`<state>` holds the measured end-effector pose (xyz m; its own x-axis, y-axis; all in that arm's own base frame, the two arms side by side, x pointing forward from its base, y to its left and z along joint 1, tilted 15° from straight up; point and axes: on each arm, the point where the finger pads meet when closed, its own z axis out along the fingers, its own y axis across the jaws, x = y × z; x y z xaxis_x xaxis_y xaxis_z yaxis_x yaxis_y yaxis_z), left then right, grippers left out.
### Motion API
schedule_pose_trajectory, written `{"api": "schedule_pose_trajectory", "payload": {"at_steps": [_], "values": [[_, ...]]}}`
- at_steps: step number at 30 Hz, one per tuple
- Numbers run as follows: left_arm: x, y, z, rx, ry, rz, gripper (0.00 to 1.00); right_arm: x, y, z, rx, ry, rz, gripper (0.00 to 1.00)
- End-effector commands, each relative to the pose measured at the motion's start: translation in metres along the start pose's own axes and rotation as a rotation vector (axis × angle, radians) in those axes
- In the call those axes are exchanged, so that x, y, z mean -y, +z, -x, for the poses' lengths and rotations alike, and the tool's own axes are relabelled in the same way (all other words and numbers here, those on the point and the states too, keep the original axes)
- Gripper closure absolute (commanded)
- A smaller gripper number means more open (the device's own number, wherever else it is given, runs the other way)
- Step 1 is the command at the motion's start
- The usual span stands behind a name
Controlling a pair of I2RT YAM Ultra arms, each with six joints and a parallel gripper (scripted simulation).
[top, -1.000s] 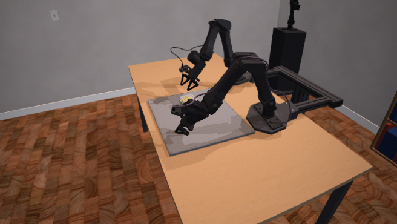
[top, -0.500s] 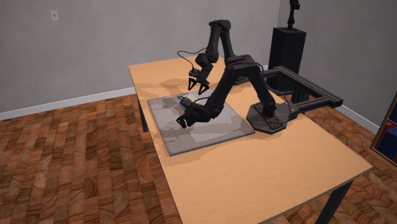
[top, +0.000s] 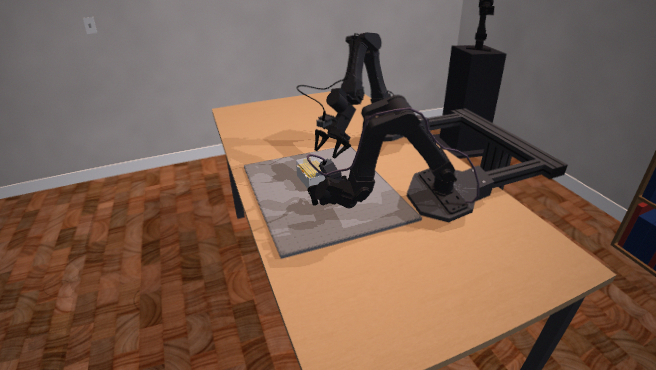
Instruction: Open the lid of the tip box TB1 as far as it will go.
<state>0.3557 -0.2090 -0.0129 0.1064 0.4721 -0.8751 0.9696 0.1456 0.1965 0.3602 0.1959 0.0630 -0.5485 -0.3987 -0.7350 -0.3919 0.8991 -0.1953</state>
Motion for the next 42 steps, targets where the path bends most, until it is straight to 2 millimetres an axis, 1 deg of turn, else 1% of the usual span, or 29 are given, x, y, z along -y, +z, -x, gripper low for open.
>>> {"api": "schedule_pose_trajectory", "payload": {"at_steps": [1, 7, 9, 17, 19, 20, 26, 28, 34, 42], "values": [[0.019, 0.011, 0.004, 0.038, 0.027, -0.058, 0.0, -0.007, -0.001, 0.001, 0.015, 0.0, 0.015, 0.0], [0.018, 0.011, 0.004, 0.034, 0.022, -0.062, 0.0, -0.007, -0.001, 0.001, 0.015, 0.0, 0.015, 0.0], [0.018, 0.012, 0.004, 0.037, 0.029, -0.058, 0.0, -0.003, -0.002, 0.004, 0.016, 0.0, 0.007, 0.0], [0.025, 0.023, 0.006, 0.036, 0.019, -0.059, 0.0, -0.003, -0.002, 0.004, 0.016, 0.0, 0.007, 0.0], [0.025, 0.023, 0.006, 0.036, 0.019, -0.059, 0.0, -0.003, -0.002, 0.004, 0.016, 0.0, 0.007, 0.0], [0.021, 0.025, 0.008, 0.037, 0.028, -0.051, 0.0, -0.003, -0.002, 0.004, 0.016, 0.0, 0.007, 0.0], [0.021, 0.035, 0.008, 0.034, 0.028, -0.049, 0.0, -0.003, -0.002, 0.004, 0.016, 0.0, 0.007, 0.0], [0.017, 0.039, 0.01, 0.038, 0.037, -0.043, 0.0, -0.003, -0.002, 0.004, 0.016, 0.0, 0.007, 0.0], [0.018, 0.048, 0.01, 0.039, 0.037, -0.043, 0.0, -0.003, -0.002, 0.004, 0.016, 0.0, 0.007, 0.0], [0.02, 0.053, 0.011, 0.044, 0.033, -0.051, 0.0, -0.003, -0.002, 0.004, 0.016, 0.0, 0.007, 0.0]]}}
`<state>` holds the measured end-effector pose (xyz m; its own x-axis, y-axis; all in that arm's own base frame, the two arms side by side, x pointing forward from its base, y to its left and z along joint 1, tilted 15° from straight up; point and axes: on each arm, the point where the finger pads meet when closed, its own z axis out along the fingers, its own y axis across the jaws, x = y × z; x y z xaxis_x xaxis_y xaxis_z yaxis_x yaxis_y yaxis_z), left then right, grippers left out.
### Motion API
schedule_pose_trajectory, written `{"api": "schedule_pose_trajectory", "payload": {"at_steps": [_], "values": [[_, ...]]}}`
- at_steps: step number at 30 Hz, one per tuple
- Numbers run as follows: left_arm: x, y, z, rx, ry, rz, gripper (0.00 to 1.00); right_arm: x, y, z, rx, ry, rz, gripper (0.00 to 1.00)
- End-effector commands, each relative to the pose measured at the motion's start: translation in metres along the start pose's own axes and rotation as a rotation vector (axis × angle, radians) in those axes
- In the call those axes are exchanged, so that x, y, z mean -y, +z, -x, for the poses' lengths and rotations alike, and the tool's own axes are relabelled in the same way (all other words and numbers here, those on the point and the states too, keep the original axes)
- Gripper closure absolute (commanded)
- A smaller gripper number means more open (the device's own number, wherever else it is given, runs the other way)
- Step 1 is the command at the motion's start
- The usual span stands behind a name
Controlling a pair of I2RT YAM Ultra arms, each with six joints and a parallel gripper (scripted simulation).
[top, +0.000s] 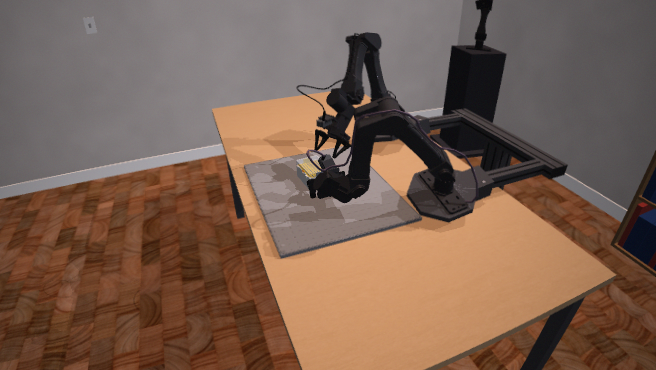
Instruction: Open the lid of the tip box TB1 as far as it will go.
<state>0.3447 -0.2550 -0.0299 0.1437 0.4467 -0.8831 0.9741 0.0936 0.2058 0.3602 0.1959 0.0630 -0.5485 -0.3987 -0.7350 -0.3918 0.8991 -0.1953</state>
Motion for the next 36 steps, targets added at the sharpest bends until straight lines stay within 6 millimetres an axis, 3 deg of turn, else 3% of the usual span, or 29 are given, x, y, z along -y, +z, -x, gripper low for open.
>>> {"api": "schedule_pose_trajectory", "payload": {"at_steps": [1, 11, 18, 23, 24, 25, 26, 29, 31, 34, 36], "values": [[0.0, 0.008, 0.002, 0.007, -0.005, -0.012, 0.0, -0.003, -0.002, 0.004, 0.016, 0.0, 0.007, 0.0], [0.0, 0.008, 0.002, 0.007, -0.004, -0.012, 0.04, -0.003, -0.002, 0.004, 0.016, 0.0, 0.007, 0.0], [-0.002, 0.004, 0.004, 0.011, 0.001, -0.013, 0.17, -0.003, -0.002, 0.004, 0.016, 0.0, 0.007, 0.0], [-0.002, 0.004, 0.004, 0.011, 0.001, -0.013, 0.2, -0.003, -0.002, 0.004, 0.016, 0.0, 0.007, 0.0], [-0.002, 0.004, 0.004, 0.011, 0.001, -0.013, 0.31, -0.003, -0.002, 0.004, 0.016, 0.0, 0.007, 0.0], [0.0, 0.003, 0.002, 0.005, -0.002, -0.007, 0.2, -0.003, -0.002, 0.004, 0.016, 0.0, 0.007, 0.0], [0.0, 0.003, 0.002, 0.005, -0.002, -0.007, 0.16, -0.003, -0.002, 0.004, 0.016, 0.0, 0.007, 0.0], [0.0, 0.003, 0.002, 0.005, -0.002, -0.007, 0.16, -0.003, -0.002, 0.004, 0.016, 0.0, 0.007, 0.0], [0.0, 0.003, 0.002, 0.005, -0.002, -0.007, 0.16, -0.005, -0.002, 0.01, 0.039, -0.016, 0.022, 0.23], [0.0, 0.003, 0.002, 0.005, -0.002, -0.007, 0.16, 0.015, -0.004, 0.037, 0.117, 0.008, -0.02, 0.57], [0.0, 0.003, 0.002, 0.005, -0.002, -0.007, 0.16, 0.025, 0.001, 0.046, 0.162, 0.038, -0.064, 0.57]]}}
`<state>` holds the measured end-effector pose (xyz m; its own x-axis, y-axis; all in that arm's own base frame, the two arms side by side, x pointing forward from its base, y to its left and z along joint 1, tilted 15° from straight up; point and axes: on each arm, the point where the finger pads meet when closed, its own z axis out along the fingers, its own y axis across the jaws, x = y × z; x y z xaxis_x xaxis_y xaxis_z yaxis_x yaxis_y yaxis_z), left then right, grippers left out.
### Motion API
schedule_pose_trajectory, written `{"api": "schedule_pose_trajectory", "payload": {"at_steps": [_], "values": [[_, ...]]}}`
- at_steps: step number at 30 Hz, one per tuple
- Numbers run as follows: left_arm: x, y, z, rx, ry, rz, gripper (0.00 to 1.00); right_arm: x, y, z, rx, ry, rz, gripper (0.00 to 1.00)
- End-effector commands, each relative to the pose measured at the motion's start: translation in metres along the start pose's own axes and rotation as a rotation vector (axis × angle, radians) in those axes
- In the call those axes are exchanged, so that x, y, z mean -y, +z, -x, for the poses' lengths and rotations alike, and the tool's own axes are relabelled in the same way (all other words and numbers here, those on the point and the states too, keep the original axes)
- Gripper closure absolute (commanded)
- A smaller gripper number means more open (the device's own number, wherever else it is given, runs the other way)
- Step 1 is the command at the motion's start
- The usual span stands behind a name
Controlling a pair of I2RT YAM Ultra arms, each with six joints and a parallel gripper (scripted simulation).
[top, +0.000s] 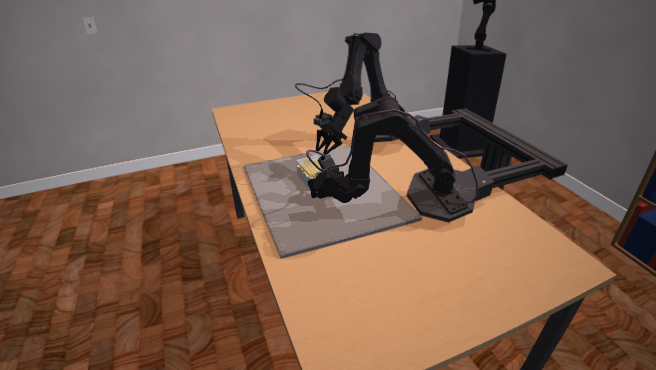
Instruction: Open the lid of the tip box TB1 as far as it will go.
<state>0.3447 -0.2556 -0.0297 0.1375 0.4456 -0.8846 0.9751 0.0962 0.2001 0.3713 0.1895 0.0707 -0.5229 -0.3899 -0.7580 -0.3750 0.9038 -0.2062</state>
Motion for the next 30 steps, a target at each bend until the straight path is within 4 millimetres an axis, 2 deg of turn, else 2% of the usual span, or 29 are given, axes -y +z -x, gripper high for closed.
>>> {"api": "schedule_pose_trajectory", "payload": {"at_steps": [1, 7, 9, 12, 18, 23, 26, 28, 30], "values": [[0.0, 0.003, 0.001, 0.005, 0.005, -0.007, 0.16, 0.015, 0.002, 0.037, 0.143, 0.044, -0.058, 0.57], [0.0, 0.003, 0.001, 0.005, 0.005, -0.007, 0.16, 0.001, 0.008, 0.051, 0.325, 0.099, -0.113, 0.57], [0.0, 0.003, 0.001, 0.005, 0.005, -0.007, 0.16, 0.001, 0.008, 0.051, 0.325, 0.099, -0.113, 0.57], [0.0, 0.003, 0.001, 0.005, 0.005, -0.007, 0.16, -0.011, 0.008, 0.05, 0.417, 0.133, -0.132, 0.57], [0.0, 0.003, 0.001, 0.005, 0.005, -0.007, 0.16, -0.034, -0.001, 0.034, 0.541, 0.191, -0.143, 0.57], [0.0, 0.003, 0.001, 0.005, 0.005, -0.007, 0.16, -0.042, -0.007, 0.019, 0.573, 0.186, -0.154, 0.57], [0.0, 0.003, 0.001, 0.005, 0.005, -0.007, 0.16, -0.036, -0.004, 0.013, 0.559, 0.168, -0.178, 0.57], [0.0, 0.003, 0.001, 0.005, 0.005, -0.007, 0.16, -0.019, 0.002, -0.003, 0.529, 0.163, -0.225, 0.57], [0.0, 0.003, 0.001, 0.005, 0.005, -0.007, 0.16, -0.016, 0.006, -0.02, 0.495, 0.15, -0.233, 0.57]]}}
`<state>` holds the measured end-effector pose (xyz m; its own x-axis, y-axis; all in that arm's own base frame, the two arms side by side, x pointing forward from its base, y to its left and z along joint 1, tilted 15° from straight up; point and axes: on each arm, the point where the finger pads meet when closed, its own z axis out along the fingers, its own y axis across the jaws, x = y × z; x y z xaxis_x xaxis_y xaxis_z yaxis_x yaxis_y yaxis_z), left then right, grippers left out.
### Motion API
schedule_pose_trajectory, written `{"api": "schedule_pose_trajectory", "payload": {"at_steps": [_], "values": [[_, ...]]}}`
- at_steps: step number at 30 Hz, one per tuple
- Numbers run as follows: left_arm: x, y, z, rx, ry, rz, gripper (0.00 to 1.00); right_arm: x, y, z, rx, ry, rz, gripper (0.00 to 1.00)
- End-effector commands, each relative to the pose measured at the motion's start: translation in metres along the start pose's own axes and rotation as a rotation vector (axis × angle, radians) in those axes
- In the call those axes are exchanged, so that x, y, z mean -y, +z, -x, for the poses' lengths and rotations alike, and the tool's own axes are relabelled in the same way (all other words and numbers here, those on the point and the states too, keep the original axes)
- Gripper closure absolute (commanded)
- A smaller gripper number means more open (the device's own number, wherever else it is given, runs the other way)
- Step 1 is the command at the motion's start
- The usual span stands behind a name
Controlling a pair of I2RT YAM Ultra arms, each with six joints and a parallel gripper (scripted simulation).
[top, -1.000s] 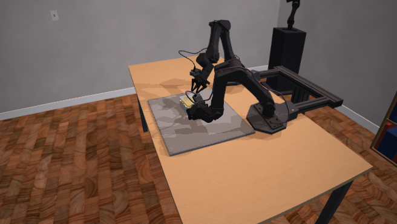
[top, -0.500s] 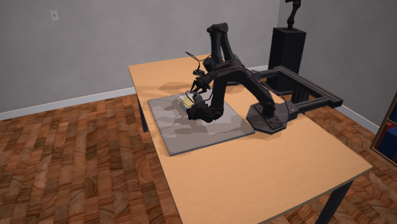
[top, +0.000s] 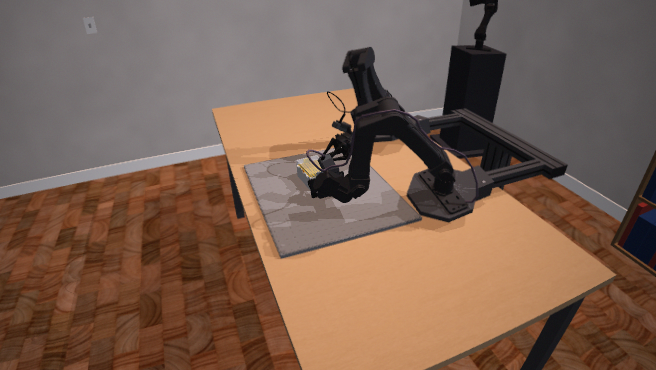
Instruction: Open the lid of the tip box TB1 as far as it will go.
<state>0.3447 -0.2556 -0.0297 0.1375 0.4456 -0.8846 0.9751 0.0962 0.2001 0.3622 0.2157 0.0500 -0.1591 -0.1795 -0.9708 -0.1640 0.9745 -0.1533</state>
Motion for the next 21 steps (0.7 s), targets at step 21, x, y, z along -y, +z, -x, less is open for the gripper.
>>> {"api": "schedule_pose_trajectory", "payload": {"at_steps": [21], "values": [[0.0, 0.003, 0.001, 0.005, 0.005, -0.007, 0.16, 0.019, -0.002, -0.03, -0.008, -0.061, -0.03, 0.57]]}}
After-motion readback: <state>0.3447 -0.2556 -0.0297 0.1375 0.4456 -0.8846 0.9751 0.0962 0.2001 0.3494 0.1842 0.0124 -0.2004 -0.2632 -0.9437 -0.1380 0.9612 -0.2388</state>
